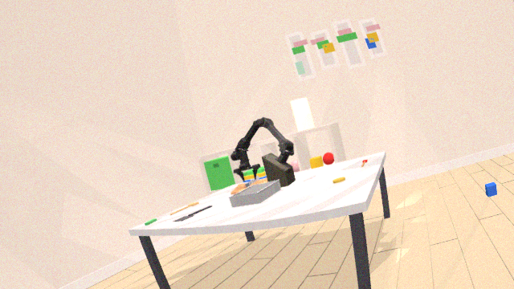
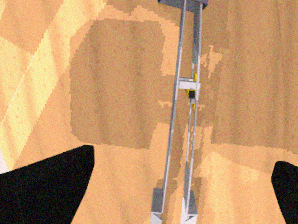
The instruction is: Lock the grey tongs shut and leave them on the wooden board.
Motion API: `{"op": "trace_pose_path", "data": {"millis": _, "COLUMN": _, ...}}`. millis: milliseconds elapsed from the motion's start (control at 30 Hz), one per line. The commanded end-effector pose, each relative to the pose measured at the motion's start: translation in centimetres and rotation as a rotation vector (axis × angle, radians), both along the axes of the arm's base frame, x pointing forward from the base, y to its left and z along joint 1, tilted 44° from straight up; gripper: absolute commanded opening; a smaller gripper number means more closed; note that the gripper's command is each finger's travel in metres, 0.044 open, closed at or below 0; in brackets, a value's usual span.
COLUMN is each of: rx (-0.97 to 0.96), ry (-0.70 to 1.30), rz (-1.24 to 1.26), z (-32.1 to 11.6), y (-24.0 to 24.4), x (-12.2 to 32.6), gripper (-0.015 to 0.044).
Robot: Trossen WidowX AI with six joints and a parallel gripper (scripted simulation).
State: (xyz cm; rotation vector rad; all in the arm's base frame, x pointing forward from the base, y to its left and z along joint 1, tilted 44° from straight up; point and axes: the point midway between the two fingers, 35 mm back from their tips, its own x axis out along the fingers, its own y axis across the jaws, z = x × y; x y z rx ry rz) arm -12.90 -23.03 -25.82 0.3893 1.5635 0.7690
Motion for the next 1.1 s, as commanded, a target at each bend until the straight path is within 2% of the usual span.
{"op": "trace_pose_path", "data": {"millis": 0, "rx": -0.001, "ry": -0.001, "rz": 0.000, "z": 0.1, "y": -0.1, "x": 0.1, "gripper": 0.0440}}
{"op": "trace_pose_path", "data": {"millis": 133, "rx": -0.009, "ry": -0.004, "rz": 0.003, "z": 2.0, "y": -1.1, "x": 2.8, "gripper": 0.0440}}
{"op": "trace_pose_path", "data": {"millis": 433, "rx": 0.001, "ry": -0.014, "rz": 0.007, "z": 10.8, "y": -1.2, "x": 15.3, "gripper": 0.0440}}
{"op": "trace_pose_path", "data": {"millis": 700, "rx": 0.001, "ry": -0.014, "rz": 0.008, "z": 11.2, "y": -1.3, "x": 15.6, "gripper": 0.0440}}
{"op": "trace_pose_path", "data": {"millis": 900, "rx": -0.012, "ry": -0.016, "rz": 0.023, "z": 14.7, "y": -4.4, "x": 16.3, "gripper": 0.0440}}
{"op": "trace_pose_path", "data": {"millis": 1067, "rx": -0.013, "ry": -0.017, "rz": 0.024, "z": 14.9, "y": -4.5, "x": 16.4, "gripper": 0.0440}}
